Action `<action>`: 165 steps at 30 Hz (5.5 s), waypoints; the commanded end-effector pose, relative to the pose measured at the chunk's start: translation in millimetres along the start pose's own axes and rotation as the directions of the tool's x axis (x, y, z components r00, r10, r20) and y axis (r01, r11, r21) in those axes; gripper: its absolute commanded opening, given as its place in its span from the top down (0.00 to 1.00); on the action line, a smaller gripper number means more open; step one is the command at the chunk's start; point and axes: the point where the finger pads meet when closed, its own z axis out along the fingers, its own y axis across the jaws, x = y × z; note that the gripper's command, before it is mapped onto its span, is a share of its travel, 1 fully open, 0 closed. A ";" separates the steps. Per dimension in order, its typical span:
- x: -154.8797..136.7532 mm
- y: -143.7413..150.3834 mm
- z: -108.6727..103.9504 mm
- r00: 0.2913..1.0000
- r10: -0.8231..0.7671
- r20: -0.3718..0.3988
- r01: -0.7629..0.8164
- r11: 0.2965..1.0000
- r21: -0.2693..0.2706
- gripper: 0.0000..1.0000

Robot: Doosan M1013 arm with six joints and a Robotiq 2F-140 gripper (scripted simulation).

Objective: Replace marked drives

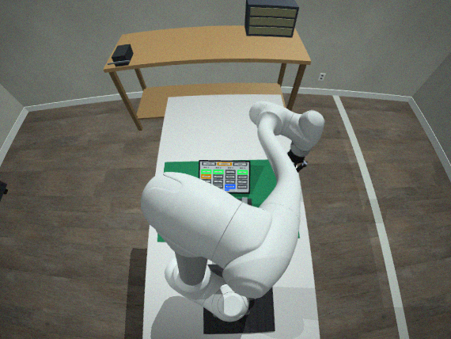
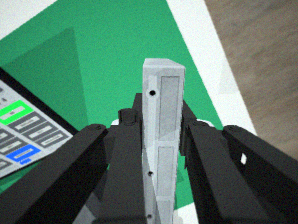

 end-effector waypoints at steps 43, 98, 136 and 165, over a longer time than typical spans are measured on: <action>0.2 -0.1 -80.1 1.000 0.000 -0.001 0.000 1.000 0.000 0.90; 0.2 -0.1 -82.9 0.902 -0.431 -0.001 0.431 0.902 0.000 0.90; 0.2 -0.1 -82.9 0.554 -0.833 -0.001 0.833 0.554 -0.001 0.90; 0.2 -0.1 -82.9 0.255 -0.967 -0.001 0.967 0.255 -0.001 0.90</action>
